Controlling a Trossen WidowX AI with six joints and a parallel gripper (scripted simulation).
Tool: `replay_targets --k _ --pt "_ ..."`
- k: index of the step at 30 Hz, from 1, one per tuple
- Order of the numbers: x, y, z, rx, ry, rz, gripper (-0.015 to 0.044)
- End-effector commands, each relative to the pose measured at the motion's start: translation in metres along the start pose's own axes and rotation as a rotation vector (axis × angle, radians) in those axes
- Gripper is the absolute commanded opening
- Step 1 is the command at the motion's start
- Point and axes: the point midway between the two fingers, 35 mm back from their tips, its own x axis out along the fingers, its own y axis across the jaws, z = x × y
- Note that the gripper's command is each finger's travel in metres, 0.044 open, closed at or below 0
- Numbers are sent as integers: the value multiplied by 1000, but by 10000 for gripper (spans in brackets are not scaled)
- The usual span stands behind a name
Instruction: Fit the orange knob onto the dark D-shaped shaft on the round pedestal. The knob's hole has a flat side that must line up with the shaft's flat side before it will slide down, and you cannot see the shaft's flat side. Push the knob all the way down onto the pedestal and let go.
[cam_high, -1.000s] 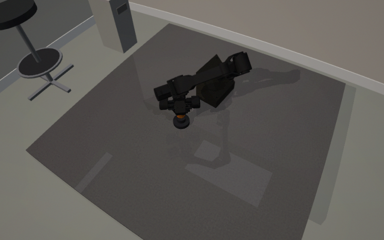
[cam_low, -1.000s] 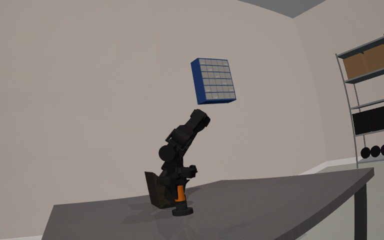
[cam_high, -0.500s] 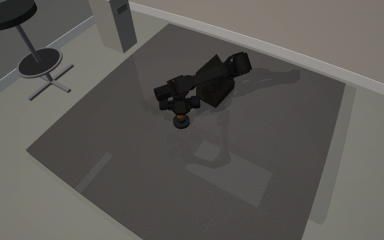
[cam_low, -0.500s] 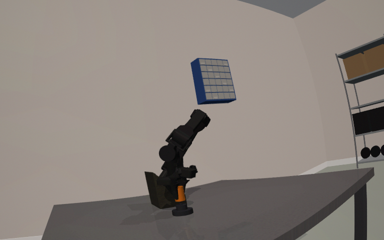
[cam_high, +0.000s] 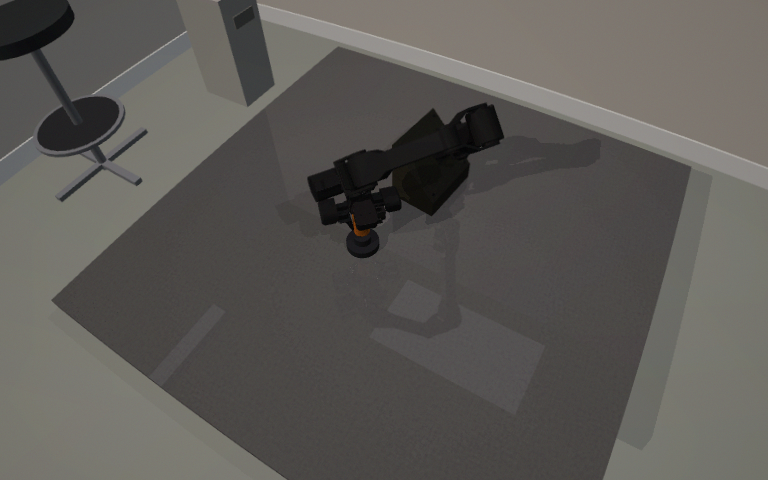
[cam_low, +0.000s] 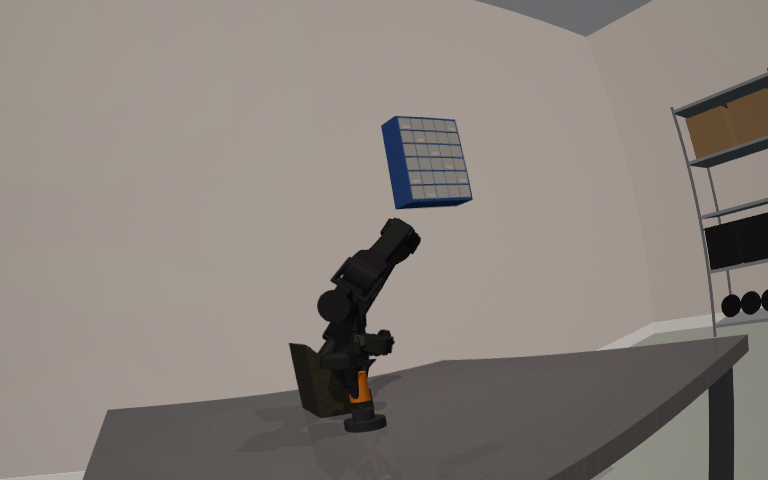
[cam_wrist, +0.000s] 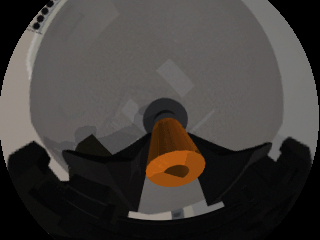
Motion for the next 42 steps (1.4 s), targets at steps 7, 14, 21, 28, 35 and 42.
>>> replay_targets --k 7,14,21,28,35,42 --pt "2 -1 0 -24 -2 -1 0" --pt "2 0 1 -24 -2 -1 0" --pt "-2 0 1 -33 -2 -1 0" --pt "0 0 0 -233 -2 -1 0" --pt "2 -1 0 -233 -2 -1 0" --pt "2 0 1 -233 -2 -1 0"
